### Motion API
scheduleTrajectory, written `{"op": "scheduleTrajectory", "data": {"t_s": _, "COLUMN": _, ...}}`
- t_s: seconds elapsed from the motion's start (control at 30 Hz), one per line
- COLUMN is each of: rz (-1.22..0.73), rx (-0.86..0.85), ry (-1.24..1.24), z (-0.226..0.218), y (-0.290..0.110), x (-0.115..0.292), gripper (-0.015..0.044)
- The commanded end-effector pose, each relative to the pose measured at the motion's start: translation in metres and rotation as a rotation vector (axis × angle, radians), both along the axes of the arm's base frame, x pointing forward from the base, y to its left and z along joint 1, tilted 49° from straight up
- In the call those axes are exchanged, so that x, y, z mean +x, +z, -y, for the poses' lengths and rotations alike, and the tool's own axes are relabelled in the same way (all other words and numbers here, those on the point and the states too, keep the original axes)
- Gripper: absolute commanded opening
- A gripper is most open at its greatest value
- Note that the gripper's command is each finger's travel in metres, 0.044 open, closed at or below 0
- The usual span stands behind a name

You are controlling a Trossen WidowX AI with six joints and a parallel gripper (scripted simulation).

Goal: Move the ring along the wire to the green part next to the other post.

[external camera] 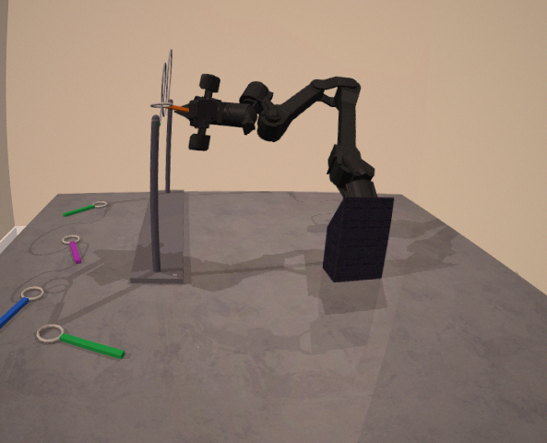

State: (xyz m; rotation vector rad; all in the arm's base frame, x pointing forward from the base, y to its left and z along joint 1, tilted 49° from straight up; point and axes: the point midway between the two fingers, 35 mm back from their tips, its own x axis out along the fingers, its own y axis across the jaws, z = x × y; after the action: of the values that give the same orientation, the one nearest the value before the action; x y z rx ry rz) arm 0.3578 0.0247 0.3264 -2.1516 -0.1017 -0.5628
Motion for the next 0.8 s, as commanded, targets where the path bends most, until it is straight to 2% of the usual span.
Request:
{"op": "scheduleTrajectory", "data": {"t_s": 0.0, "rz": -0.027, "rx": 0.104, "ry": 0.001, "z": 0.009, "y": -0.017, "x": 0.002, "gripper": -0.0150}}
{"op": "scheduleTrajectory", "data": {"t_s": 0.77, "rz": -0.152, "rx": 0.556, "ry": 0.100, "z": 0.033, "y": -0.084, "x": 0.020, "gripper": -0.0150}}
